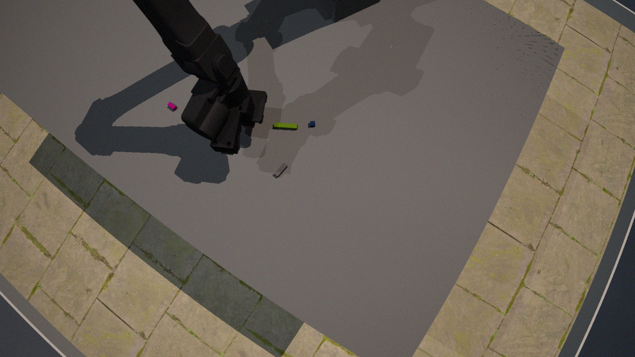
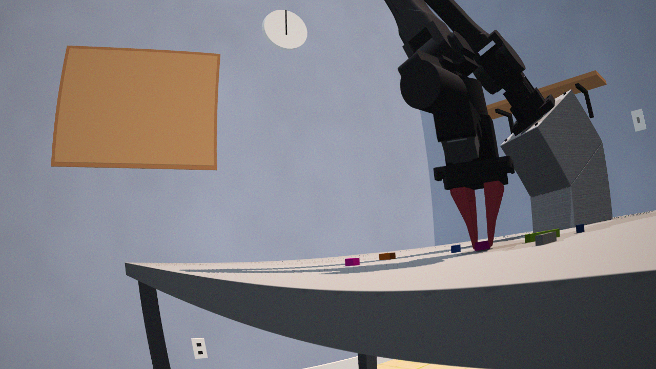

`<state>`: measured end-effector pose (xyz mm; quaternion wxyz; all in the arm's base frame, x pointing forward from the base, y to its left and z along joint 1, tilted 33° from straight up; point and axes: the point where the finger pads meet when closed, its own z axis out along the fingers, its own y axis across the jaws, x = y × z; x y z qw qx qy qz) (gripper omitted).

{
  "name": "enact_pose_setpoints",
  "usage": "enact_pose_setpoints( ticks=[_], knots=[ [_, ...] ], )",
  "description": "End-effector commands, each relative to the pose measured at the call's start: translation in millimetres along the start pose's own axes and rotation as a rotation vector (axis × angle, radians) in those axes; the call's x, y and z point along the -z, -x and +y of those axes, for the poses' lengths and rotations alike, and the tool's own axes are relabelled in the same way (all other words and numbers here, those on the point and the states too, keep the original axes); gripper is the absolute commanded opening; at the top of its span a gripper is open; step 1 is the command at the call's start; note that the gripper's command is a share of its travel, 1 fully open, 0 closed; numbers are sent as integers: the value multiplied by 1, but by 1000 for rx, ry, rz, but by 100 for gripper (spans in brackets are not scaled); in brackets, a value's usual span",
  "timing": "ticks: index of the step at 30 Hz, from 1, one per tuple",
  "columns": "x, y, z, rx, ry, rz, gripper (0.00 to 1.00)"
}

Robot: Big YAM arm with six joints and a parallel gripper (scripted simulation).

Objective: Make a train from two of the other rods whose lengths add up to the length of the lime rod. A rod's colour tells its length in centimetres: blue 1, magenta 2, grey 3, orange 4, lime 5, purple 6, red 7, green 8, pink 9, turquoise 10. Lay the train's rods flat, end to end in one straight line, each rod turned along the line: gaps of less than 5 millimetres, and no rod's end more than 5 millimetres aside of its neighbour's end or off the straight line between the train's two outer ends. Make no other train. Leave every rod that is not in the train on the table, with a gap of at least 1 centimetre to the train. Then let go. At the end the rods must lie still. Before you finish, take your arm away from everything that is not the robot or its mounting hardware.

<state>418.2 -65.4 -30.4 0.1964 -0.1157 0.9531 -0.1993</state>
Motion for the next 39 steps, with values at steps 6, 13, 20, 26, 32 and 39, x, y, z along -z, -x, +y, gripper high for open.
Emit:
enact_pose_setpoints(
  ticks=[6,13,20,26,32,39],
  knots=[
    [0,7,-6,-4,-6,-15,14],
    [0,7,-6,-4,-6,-15,14],
    [0,7,-6,-4,-6,-15,14],
    [0,7,-6,-4,-6,-15,14],
    [0,7,-6,-4,-6,-15,18],
    [0,7,-6,-4,-6,-15,26]
  ],
)
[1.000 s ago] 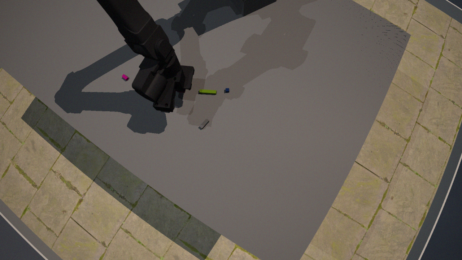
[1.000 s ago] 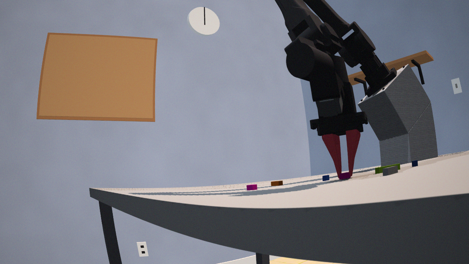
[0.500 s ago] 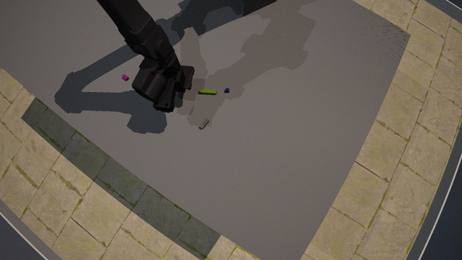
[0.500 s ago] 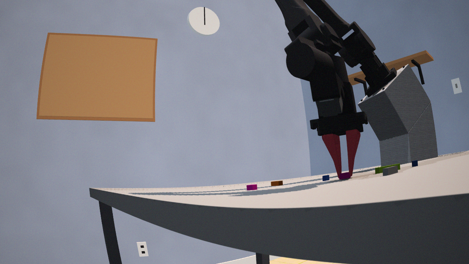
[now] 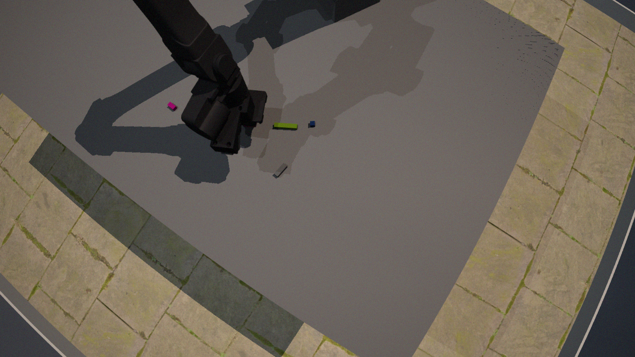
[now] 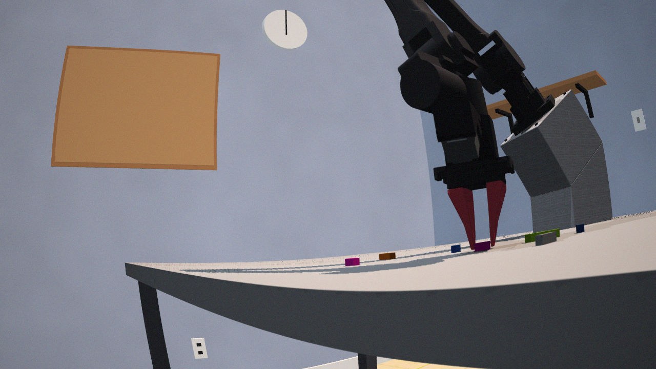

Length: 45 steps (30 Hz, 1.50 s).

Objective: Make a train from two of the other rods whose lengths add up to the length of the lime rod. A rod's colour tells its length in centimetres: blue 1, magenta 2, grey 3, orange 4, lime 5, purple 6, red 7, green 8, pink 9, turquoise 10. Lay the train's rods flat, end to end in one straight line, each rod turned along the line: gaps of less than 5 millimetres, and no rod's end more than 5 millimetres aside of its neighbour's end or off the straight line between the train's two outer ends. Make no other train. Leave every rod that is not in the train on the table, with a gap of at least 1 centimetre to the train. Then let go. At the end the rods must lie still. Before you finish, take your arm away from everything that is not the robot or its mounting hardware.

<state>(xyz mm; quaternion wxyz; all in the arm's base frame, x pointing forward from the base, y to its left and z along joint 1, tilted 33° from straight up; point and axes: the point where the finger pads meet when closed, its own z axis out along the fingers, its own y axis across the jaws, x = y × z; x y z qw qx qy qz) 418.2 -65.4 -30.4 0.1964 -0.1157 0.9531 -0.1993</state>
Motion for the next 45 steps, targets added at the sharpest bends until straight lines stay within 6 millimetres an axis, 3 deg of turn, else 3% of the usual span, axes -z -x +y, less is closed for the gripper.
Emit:
enact_pose_setpoints(
  ticks=[1,4,16,25,39,45],
  knots=[
    [0,7,-6,-4,-6,-15,29],
    [0,7,-6,-4,-6,-15,33],
    [1,7,-6,-5,-6,-17,33],
    [23,6,2,-1,0,-19,33],
    [92,15,-2,-9,-4,-36,33],
    [100,14,-2,-8,-2,-35,33]
  ],
)
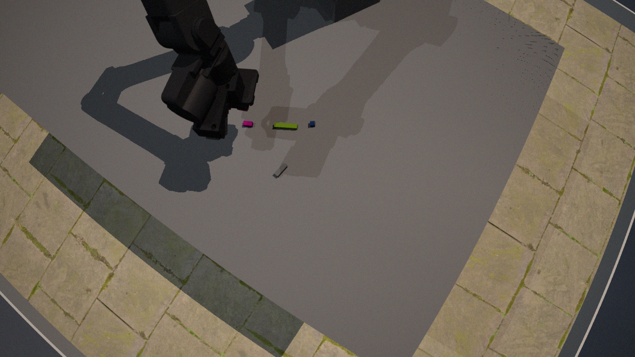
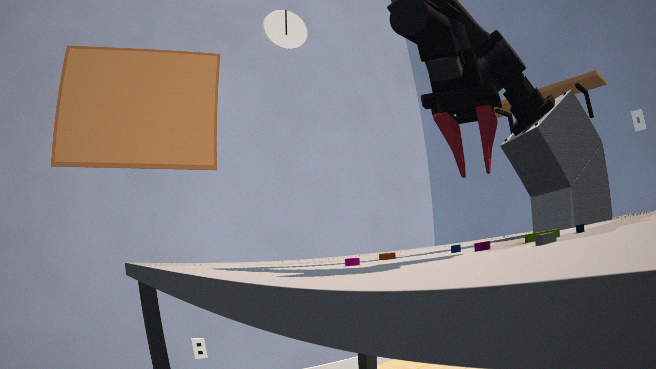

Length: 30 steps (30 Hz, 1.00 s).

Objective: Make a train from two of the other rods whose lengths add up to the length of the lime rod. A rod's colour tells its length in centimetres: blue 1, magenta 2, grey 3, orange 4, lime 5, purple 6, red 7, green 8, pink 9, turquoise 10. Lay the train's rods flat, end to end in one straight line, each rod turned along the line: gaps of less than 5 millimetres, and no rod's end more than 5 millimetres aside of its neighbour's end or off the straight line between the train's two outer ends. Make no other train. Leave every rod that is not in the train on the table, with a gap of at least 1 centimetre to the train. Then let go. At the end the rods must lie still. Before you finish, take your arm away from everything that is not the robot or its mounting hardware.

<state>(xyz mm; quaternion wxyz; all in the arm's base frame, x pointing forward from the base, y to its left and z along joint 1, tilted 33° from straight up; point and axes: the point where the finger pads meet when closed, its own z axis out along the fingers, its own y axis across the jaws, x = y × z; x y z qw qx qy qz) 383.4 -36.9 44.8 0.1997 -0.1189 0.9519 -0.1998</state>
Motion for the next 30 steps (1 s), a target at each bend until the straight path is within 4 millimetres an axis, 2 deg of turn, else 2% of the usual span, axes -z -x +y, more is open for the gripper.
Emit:
enact_pose_setpoints(
  ticks=[1,3,4,23,26,29,30],
  knots=[
    [13,12,0,-13,-2,-27,33],
    [12,11,-1,-16,-3,-26,33],
    [12,12,-2,-18,-4,-28,100],
    [9,11,0,-13,-2,-23,100],
    [5,18,4,-28,2,-12,100],
    [2,36,17,-129,4,-10,100],
    [2,36,17,-129,4,-10,100]
  ],
)
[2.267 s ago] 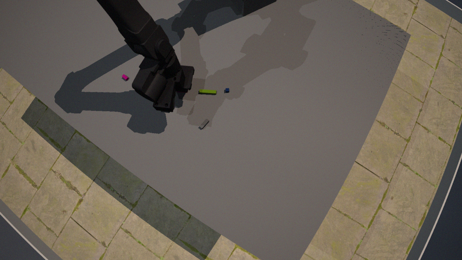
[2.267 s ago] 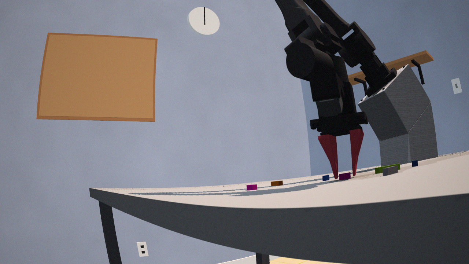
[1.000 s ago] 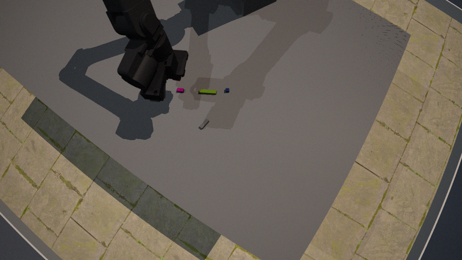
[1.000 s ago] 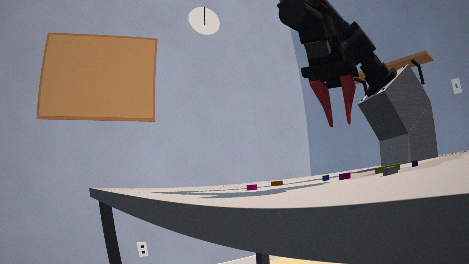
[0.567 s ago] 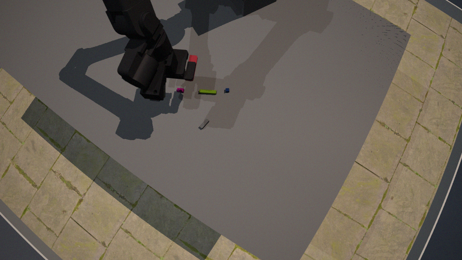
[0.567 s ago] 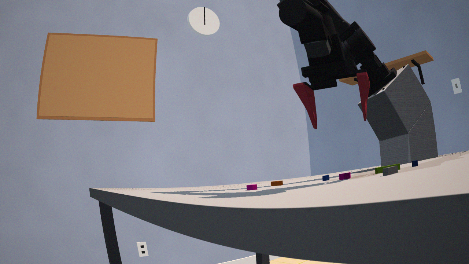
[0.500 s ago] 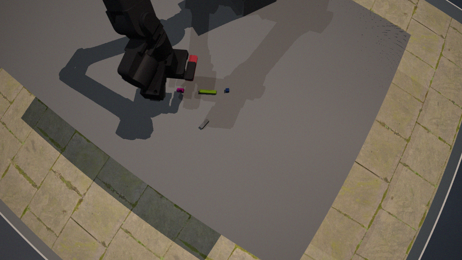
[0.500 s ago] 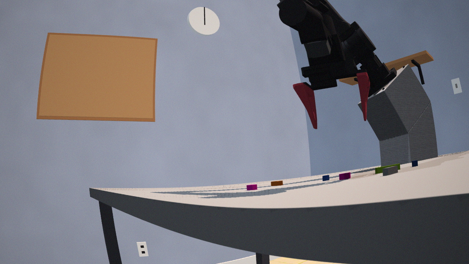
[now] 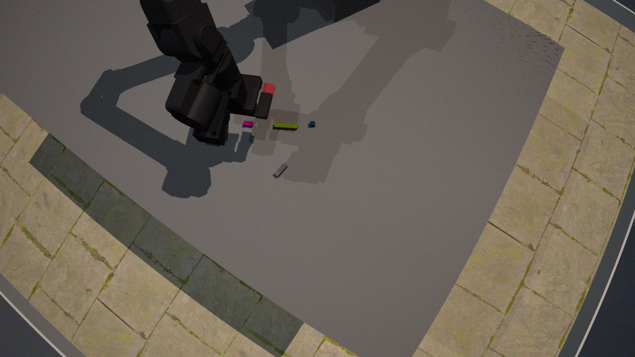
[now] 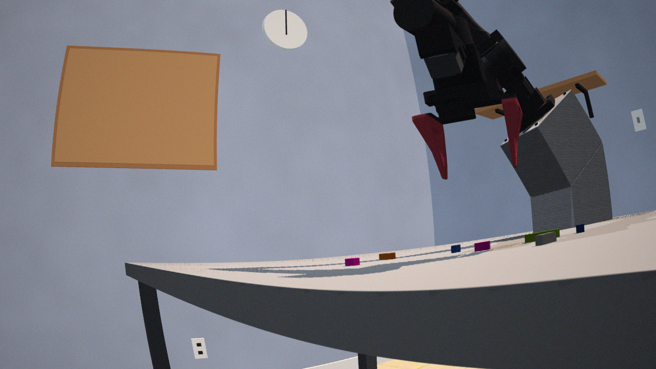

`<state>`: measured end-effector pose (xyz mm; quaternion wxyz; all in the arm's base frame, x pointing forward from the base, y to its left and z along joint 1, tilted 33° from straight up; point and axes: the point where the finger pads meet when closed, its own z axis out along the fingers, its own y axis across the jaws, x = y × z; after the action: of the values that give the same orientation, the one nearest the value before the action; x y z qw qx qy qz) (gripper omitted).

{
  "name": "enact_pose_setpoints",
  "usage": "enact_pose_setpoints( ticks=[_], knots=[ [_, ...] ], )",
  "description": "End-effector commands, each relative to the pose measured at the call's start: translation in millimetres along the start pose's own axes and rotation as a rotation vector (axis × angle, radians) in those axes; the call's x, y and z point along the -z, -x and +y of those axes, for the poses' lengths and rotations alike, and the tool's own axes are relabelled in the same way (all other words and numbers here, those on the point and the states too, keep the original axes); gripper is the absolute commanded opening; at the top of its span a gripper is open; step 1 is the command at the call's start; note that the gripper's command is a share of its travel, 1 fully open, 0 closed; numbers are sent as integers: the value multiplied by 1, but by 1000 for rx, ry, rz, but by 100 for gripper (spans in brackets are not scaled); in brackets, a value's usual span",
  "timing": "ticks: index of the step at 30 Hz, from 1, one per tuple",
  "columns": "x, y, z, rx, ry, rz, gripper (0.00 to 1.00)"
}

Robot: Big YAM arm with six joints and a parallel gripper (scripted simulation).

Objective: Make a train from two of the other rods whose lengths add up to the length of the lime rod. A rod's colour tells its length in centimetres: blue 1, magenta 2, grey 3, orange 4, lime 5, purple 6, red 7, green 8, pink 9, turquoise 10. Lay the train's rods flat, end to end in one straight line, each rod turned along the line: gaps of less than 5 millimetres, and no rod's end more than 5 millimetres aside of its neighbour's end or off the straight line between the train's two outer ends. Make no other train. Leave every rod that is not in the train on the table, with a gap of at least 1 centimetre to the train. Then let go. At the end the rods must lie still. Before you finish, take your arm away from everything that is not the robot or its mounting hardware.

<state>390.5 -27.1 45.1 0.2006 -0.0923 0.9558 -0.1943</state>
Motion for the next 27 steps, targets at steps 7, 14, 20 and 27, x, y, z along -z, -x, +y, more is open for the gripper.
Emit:
enact_pose_setpoints(
  ticks=[7,14,20,27],
  knots=[
    [-4,55,37,-243,7,-18,100],
    [-8,74,59,-360,9,-19,100],
    [-13,92,84,-488,9,-21,100],
    [-15,91,78,-559,-4,-15,23]
  ],
)
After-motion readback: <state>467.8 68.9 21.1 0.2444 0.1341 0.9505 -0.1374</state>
